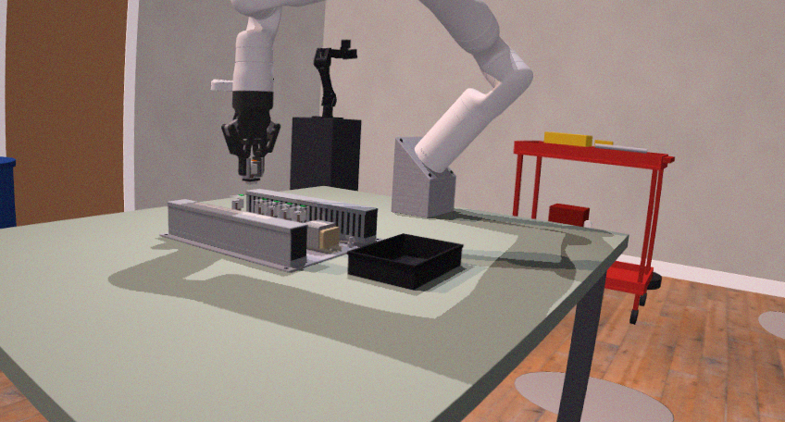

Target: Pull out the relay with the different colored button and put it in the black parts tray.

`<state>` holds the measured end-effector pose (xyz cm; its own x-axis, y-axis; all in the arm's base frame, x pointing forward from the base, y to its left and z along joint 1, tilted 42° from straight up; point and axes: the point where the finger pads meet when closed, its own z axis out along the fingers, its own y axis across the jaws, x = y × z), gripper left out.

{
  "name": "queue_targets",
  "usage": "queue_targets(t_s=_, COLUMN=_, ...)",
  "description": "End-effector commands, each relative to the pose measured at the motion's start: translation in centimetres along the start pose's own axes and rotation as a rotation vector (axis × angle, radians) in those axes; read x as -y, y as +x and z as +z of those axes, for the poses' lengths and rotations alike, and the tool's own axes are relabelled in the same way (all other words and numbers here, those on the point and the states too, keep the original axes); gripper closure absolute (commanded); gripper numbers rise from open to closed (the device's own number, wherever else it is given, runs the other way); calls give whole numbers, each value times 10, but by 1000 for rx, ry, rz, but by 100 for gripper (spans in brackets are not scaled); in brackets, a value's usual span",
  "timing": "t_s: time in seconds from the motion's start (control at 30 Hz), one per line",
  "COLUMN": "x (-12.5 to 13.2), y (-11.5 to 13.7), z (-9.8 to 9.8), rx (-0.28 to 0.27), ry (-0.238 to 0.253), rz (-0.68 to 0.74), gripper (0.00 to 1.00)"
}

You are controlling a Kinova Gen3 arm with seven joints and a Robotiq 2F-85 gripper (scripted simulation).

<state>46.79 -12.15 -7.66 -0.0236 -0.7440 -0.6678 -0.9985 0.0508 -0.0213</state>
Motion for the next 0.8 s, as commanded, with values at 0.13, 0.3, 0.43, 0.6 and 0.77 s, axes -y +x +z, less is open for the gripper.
queue_targets(t_s=0.13, x=3, y=1, z=-17, rx=-4, ry=11, rz=-2, gripper=100)
queue_targets(t_s=0.3, x=3, y=1, z=-17, rx=-4, ry=11, rz=-2, gripper=100)
queue_targets(t_s=0.43, x=3, y=1, z=-17, rx=-4, ry=11, rz=-2, gripper=100)
queue_targets(t_s=0.6, x=3, y=1, z=-17, rx=-4, ry=11, rz=-2, gripper=100)
queue_targets(t_s=0.77, x=3, y=1, z=-17, rx=-4, ry=11, rz=-2, gripper=100)
